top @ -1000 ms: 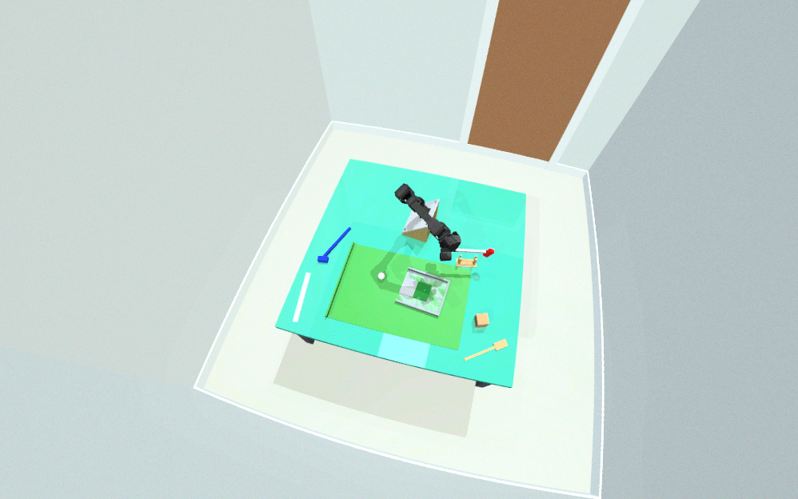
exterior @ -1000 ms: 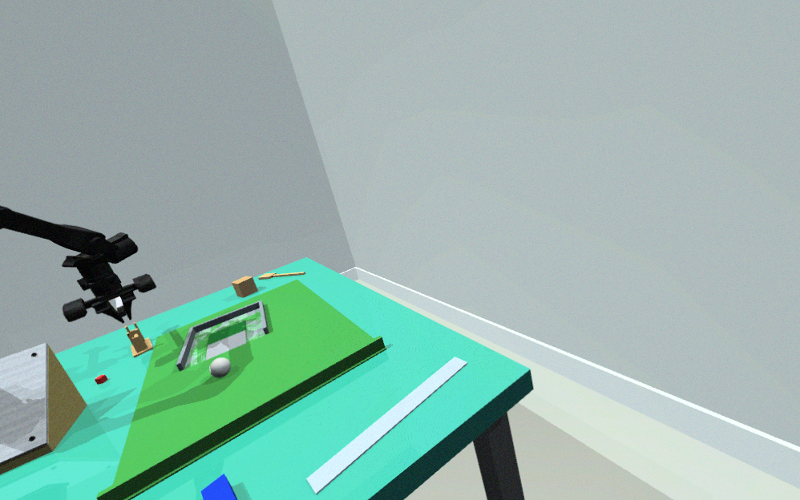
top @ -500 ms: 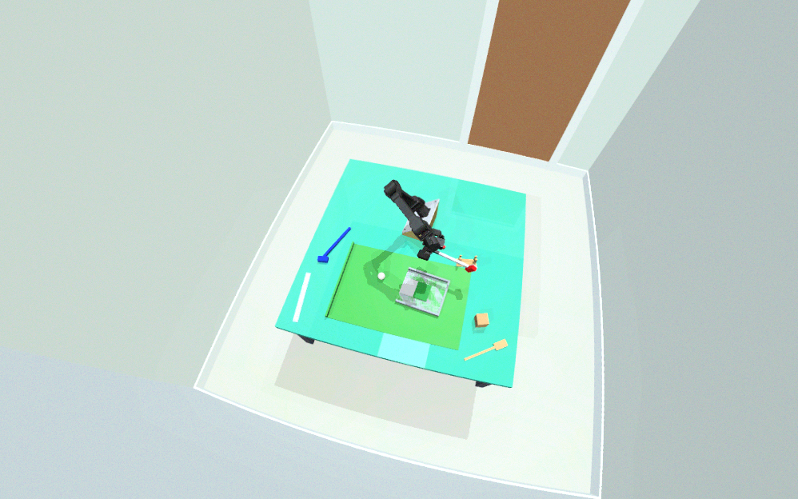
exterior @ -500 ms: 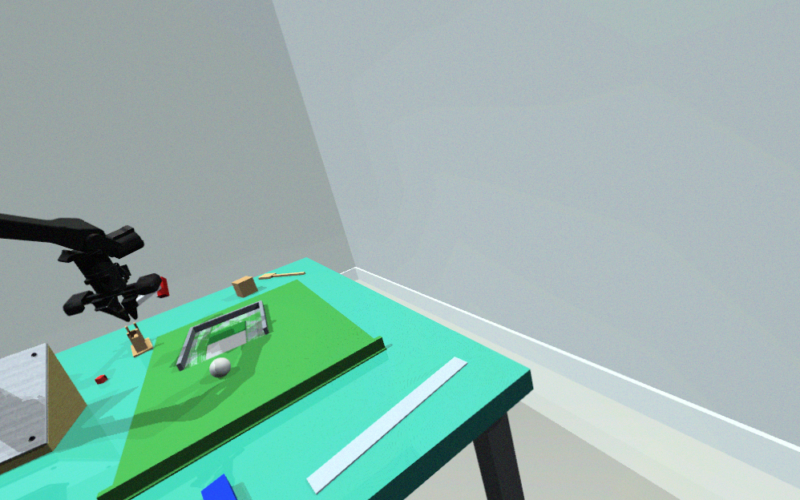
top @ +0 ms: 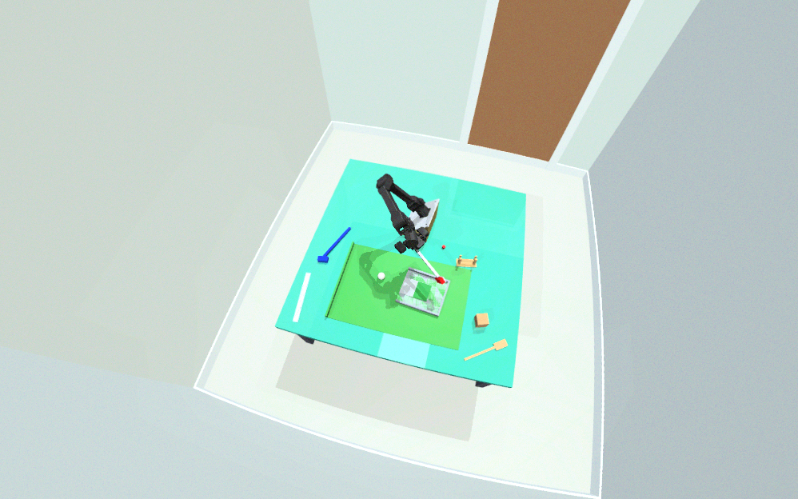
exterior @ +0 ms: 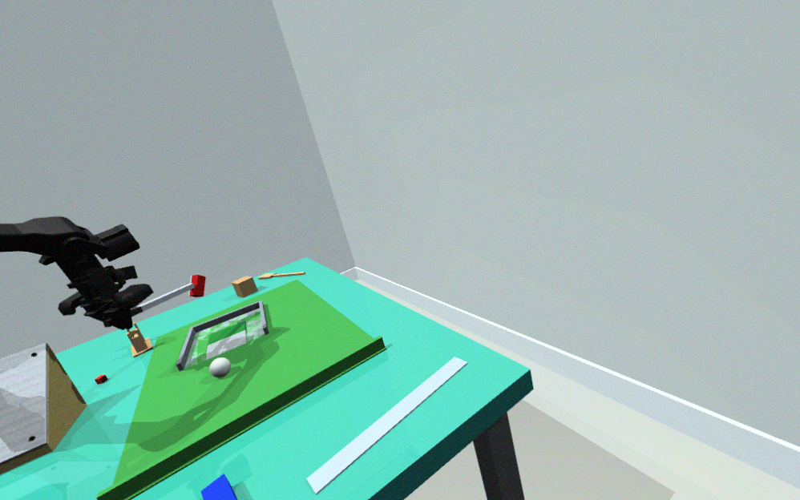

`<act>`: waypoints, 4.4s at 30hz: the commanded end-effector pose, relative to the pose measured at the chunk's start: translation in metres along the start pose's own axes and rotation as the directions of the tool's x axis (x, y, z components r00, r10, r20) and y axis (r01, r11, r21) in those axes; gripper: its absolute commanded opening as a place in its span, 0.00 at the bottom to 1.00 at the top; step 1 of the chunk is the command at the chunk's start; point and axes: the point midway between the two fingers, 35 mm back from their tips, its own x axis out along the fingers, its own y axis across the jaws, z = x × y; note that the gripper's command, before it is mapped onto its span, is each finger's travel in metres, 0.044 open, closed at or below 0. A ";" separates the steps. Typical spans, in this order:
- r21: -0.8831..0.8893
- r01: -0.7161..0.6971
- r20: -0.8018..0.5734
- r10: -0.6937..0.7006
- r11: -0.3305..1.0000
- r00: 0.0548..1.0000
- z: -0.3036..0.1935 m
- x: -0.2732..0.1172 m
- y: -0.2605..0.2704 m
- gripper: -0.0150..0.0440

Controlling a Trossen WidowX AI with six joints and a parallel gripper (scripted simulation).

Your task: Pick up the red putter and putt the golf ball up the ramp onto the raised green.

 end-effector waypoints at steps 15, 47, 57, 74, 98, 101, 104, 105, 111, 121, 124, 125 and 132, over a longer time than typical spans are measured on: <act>0.539 0.102 -0.084 -0.068 0.836 0.994 -0.107 -0.022 -0.047 0.25; 0.814 0.203 -0.182 -0.092 0.545 0.979 -0.197 0.005 -0.057 0.25; 0.814 0.202 -0.182 -0.092 0.545 0.979 -0.199 0.018 -0.058 0.25; 0.815 0.208 -0.188 -0.092 0.541 0.978 -0.203 0.031 -0.059 0.25; 0.818 0.191 -0.175 -0.082 0.542 0.981 -0.194 0.037 -0.062 0.25; 0.819 0.181 -0.166 -0.077 0.544 0.983 -0.161 0.045 -0.043 0.25; 0.817 0.185 -0.169 -0.080 0.546 0.982 -0.133 0.052 -0.020 0.25; 0.816 0.190 -0.173 -0.083 0.546 0.981 -0.125 0.054 -0.012 0.25; 0.814 0.199 -0.180 -0.090 0.546 0.980 -0.115 0.056 0.001 0.25; 0.814 0.195 -0.176 -0.088 0.547 0.980 -0.105 0.012 0.004 0.25; 0.814 0.197 -0.178 -0.088 0.546 0.980 -0.104 -0.002 0.006 0.25; 0.814 0.198 -0.179 -0.088 0.546 0.980 -0.104 -0.002 0.006 0.25; 0.811 0.197 -0.177 -0.090 0.551 0.980 -0.104 0.005 0.005 0.25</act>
